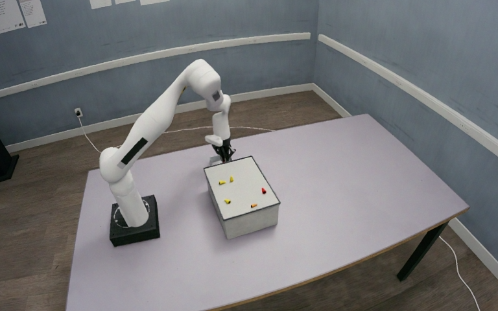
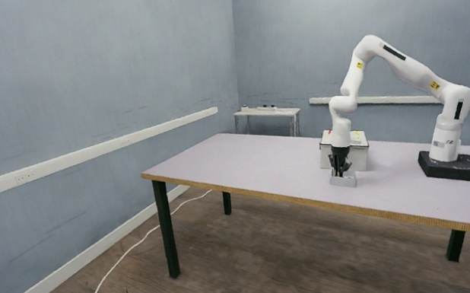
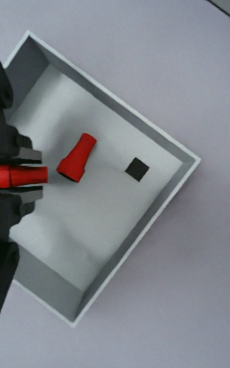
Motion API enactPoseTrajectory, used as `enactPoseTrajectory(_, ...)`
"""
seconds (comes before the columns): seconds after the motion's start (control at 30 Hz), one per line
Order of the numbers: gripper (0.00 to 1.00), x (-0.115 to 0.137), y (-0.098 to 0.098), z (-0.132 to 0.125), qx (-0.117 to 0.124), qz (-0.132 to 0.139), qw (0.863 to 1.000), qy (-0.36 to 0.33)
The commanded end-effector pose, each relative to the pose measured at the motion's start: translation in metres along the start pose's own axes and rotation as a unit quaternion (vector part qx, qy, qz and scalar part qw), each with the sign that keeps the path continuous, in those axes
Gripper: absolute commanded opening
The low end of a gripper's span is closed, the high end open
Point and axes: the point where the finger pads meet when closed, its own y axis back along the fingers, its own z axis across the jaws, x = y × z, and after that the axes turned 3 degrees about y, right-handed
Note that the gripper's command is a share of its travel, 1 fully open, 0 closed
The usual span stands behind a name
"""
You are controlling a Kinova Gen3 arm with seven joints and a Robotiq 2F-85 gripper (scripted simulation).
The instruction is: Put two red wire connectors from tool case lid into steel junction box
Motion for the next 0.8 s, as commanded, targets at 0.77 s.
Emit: enactPoseTrajectory(0.77, 0.37, 0.0006, -0.0038, 0.0033, -0.002, 0.002, 1.000, 0.002)
